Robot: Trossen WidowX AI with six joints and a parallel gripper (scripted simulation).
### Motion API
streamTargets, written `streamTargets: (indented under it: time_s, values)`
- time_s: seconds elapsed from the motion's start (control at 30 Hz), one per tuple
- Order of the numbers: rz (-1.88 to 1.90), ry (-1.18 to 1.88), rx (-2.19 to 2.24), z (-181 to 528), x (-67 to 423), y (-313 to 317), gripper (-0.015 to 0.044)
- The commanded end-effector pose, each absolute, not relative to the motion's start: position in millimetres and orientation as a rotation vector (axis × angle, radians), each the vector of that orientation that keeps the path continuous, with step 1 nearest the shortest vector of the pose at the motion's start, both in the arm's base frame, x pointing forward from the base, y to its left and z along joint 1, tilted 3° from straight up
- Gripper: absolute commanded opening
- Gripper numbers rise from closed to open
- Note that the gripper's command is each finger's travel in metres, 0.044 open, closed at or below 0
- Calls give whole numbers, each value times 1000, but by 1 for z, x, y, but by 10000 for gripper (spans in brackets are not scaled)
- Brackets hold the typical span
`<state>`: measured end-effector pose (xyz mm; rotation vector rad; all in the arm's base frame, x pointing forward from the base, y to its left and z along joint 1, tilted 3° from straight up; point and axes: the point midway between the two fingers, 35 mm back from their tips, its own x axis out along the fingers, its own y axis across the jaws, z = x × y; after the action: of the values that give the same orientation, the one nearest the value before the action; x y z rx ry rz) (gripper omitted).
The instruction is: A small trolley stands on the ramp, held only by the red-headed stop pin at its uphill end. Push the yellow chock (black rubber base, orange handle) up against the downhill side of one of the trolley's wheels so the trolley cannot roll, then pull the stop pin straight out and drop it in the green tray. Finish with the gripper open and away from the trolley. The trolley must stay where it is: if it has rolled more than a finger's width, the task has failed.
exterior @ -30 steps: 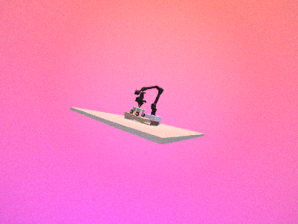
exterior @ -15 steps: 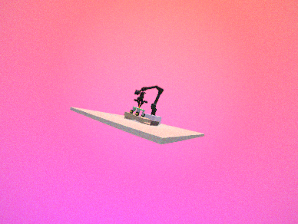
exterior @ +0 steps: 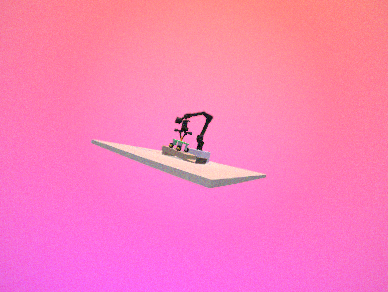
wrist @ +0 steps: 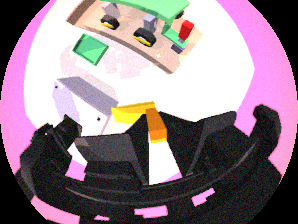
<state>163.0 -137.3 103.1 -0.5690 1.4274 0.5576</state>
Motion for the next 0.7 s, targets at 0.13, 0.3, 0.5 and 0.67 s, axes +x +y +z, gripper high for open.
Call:
streamTargets:
  time_s: [0.13,0.3,0.5,0.67]
  values:
    - [770,1358,-796,103,163,-137,0]
    - [897,1304,-932,103,163,-137,0]
    - [1047,1226,-1092,103,163,-137,0]
    - [1153,1162,-1207,103,163,-137,0]
